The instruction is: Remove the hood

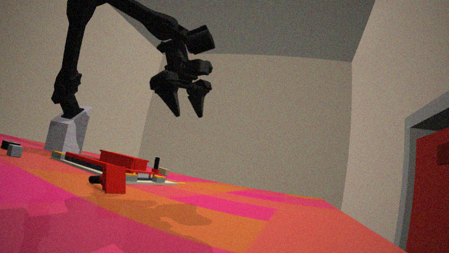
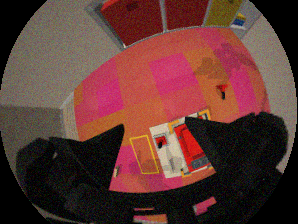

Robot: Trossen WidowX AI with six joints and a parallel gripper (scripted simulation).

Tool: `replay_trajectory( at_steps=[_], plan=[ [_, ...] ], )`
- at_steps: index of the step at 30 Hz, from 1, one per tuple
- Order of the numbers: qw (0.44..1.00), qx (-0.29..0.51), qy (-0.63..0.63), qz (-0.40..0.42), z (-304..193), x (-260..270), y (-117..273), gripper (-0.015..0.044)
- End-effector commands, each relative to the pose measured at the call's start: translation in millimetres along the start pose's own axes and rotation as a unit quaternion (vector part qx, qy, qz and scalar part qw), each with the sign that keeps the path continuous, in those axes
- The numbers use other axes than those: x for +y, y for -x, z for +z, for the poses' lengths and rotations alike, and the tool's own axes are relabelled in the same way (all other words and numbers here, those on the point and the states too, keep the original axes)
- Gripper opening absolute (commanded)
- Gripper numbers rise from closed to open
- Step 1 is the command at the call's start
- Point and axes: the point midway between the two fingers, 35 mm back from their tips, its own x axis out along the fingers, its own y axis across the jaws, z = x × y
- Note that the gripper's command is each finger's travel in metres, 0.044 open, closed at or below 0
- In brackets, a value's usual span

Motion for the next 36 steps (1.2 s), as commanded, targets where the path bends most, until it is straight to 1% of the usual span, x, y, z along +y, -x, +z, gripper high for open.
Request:
replay_trajectory(
  at_steps=[1,7,9,36],
  plan=[
    [0.995,0.063,0.059,-0.044,-29.5,-40.9,-8.7,0.044],
    [0.971,0.166,0.146,-0.092,-74.1,-98.2,-12.9,0.044],
    [0.963,0.188,0.164,-0.099,-83.2,-109.5,-12.2,0.044],
    [0.962,0.19,0.166,-0.099,-87.9,-114.0,-24.7,0.044]
  ],
)
